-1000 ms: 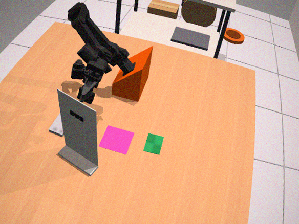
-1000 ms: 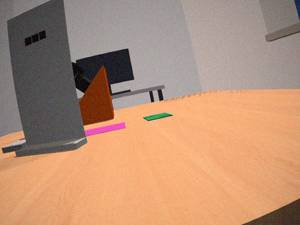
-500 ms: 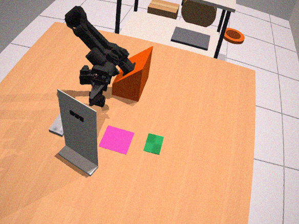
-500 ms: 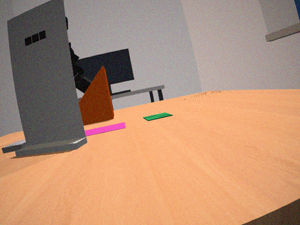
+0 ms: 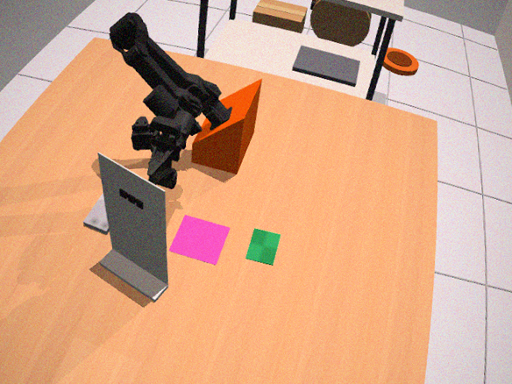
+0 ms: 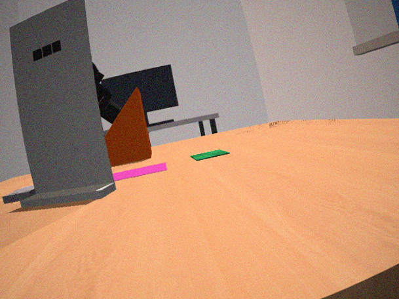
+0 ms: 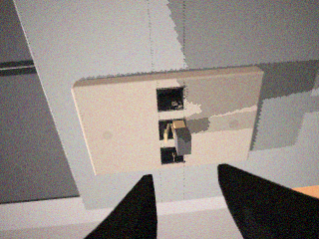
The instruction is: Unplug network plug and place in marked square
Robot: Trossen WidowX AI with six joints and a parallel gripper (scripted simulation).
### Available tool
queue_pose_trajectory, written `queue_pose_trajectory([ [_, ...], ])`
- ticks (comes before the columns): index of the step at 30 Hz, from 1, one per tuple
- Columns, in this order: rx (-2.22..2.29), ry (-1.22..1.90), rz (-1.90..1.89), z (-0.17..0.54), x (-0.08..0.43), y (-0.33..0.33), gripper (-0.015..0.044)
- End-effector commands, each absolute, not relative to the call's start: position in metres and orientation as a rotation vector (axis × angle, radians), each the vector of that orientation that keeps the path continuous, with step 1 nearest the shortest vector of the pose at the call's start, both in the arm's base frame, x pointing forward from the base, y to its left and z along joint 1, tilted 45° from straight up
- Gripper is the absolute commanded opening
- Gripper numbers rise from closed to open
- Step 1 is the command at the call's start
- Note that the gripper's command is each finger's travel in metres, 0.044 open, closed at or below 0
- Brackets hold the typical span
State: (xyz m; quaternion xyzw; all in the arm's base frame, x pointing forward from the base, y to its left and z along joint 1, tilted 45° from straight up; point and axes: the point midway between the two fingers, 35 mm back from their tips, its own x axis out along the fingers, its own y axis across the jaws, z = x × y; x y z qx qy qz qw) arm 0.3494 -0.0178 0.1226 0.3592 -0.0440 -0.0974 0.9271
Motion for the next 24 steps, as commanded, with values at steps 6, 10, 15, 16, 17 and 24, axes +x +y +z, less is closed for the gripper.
queue_pose_trajectory([
  [6, 0.757, -0.095, -0.197, 0.123, 0.364, -0.022, 0.0156],
  [10, 0.764, -0.101, -0.197, 0.124, 0.37, -0.025, 0.0156],
  [15, 0.773, -0.109, -0.196, 0.126, 0.377, -0.029, 0.0156],
  [16, 0.775, -0.111, -0.196, 0.126, 0.378, -0.029, 0.0156],
  [17, 0.777, -0.113, -0.196, 0.126, 0.38, -0.03, 0.0156],
  [24, 0.784, -0.12, -0.196, 0.128, 0.386, -0.033, 0.013],
])
